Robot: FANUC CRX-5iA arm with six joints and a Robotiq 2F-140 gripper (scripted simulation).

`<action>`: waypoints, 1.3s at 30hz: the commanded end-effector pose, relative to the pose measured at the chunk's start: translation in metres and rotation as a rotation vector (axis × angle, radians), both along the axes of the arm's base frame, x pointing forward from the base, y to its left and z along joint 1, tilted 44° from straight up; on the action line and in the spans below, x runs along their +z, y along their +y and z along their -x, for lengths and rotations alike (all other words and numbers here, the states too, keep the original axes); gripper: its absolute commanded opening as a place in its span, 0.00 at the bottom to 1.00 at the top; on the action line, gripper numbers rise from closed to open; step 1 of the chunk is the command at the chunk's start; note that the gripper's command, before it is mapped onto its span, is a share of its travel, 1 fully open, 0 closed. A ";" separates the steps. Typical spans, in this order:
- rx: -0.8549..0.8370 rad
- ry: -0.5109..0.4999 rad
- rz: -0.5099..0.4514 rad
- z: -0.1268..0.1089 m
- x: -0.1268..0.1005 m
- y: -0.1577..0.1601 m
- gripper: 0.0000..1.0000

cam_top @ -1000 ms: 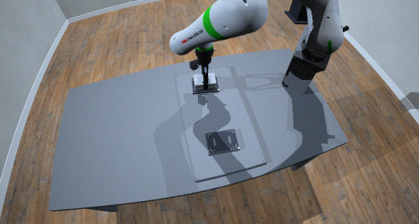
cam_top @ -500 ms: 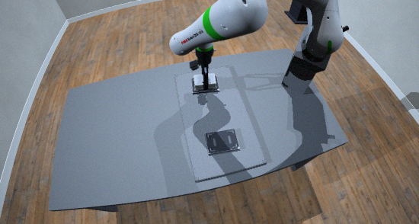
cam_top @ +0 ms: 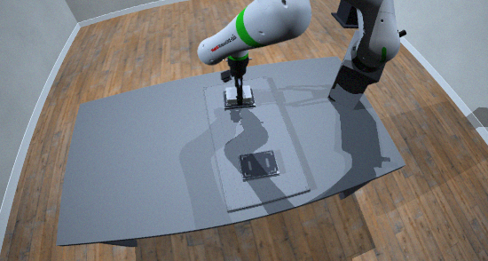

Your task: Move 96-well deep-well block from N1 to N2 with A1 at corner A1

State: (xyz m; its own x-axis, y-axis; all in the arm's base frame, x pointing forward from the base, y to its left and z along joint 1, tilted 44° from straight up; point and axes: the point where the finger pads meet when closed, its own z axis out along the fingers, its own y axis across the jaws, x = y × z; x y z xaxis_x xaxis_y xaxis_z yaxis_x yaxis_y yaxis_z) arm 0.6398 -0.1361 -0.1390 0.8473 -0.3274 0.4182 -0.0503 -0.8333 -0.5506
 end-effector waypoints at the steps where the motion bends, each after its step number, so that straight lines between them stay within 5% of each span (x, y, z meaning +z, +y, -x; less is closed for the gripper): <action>1: -0.001 -0.001 0.001 0.000 0.000 -0.001 1.00; 20: -0.001 -0.001 0.001 0.000 0.001 -0.001 1.00; 39: -0.001 -0.001 0.001 0.024 0.033 -0.021 1.00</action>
